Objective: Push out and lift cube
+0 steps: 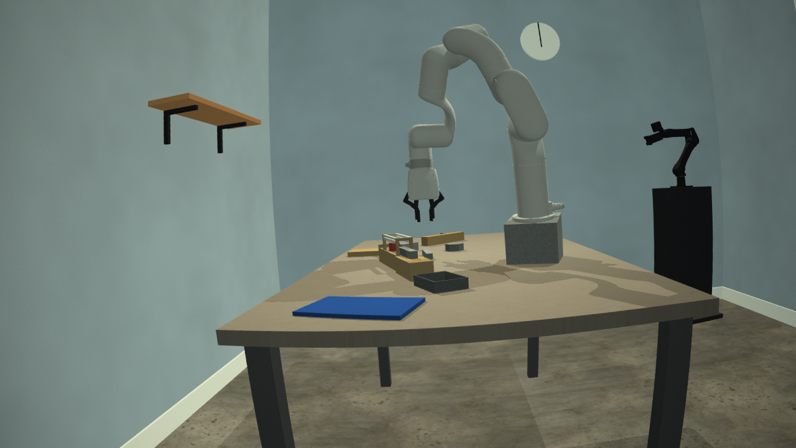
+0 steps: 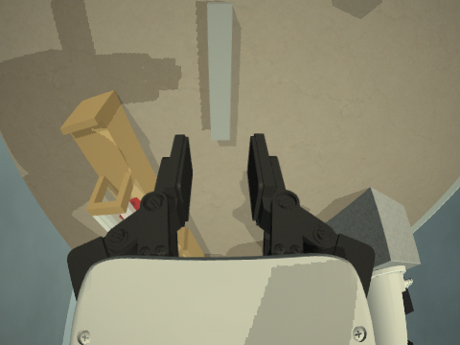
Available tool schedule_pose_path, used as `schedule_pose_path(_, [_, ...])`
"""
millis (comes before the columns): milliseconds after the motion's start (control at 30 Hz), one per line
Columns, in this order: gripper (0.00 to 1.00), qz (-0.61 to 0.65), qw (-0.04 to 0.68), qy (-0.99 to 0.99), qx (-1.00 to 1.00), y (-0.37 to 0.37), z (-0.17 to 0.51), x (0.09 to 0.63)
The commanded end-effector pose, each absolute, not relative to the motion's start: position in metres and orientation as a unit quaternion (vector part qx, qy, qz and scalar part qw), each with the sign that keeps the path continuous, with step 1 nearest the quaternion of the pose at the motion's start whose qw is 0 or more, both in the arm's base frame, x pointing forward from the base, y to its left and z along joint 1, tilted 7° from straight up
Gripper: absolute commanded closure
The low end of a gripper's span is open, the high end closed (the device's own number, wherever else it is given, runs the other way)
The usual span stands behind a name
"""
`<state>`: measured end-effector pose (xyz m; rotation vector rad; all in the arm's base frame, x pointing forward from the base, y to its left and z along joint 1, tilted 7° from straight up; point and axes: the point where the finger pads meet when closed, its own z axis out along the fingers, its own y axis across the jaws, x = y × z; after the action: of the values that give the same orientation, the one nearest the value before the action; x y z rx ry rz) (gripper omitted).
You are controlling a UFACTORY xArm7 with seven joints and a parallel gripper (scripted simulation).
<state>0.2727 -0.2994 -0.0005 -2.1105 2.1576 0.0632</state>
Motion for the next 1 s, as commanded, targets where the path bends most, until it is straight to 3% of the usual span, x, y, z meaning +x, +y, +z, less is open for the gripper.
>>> schedule_pose_path(0, [0.62,0.019,0.062,0.714,-0.697,-0.302,0.0,0.273])
schedule_pose_path(667, [0.62,0.019,0.062,0.714,-0.697,-0.302,-0.001,0.273])
schedule_pose_path(967, [0.62,0.019,0.062,0.714,-0.697,-0.298,-0.038,0.276])
